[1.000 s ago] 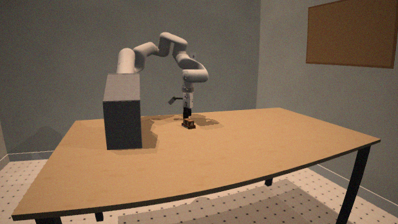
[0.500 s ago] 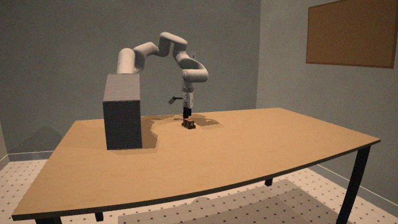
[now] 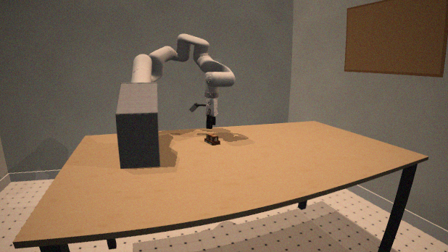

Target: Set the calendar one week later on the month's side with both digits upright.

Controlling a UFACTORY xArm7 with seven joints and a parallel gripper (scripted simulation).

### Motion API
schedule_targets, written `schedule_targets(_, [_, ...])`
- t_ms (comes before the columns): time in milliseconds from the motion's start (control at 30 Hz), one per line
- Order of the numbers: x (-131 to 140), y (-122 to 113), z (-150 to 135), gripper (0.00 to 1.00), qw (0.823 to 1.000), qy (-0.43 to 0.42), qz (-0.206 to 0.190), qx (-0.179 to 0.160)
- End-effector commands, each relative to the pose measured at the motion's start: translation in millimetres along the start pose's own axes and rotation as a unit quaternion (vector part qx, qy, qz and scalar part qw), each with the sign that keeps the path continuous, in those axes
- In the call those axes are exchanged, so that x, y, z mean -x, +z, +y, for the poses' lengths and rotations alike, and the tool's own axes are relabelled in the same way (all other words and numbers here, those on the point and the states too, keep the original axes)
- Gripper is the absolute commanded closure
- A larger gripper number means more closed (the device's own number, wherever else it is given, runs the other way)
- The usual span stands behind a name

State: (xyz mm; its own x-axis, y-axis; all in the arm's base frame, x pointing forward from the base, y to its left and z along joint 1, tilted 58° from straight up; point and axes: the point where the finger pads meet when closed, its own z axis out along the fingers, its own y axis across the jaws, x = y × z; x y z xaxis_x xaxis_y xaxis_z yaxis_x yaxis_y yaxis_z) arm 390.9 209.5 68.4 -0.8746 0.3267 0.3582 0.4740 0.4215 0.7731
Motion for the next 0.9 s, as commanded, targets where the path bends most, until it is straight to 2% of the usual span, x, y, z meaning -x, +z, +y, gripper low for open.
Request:
schedule_targets(0, [1,-8,0,0.00,1.000,0.000,-0.001,0.000])
schedule_targets(167, [1,-8,0,0.00,1.000,0.010,-0.001,0.000])
schedule_targets(433, [6,-8,-4,0.00,0.991,0.131,-0.001,0.000])
schedule_targets(533, [23,-8,-16,0.00,0.991,0.131,-0.001,0.000])
schedule_targets(733, [25,-8,-17,0.00,0.991,0.134,-0.001,0.000])
schedule_targets(867, [26,-8,-18,0.00,0.983,0.184,-0.001,0.000])
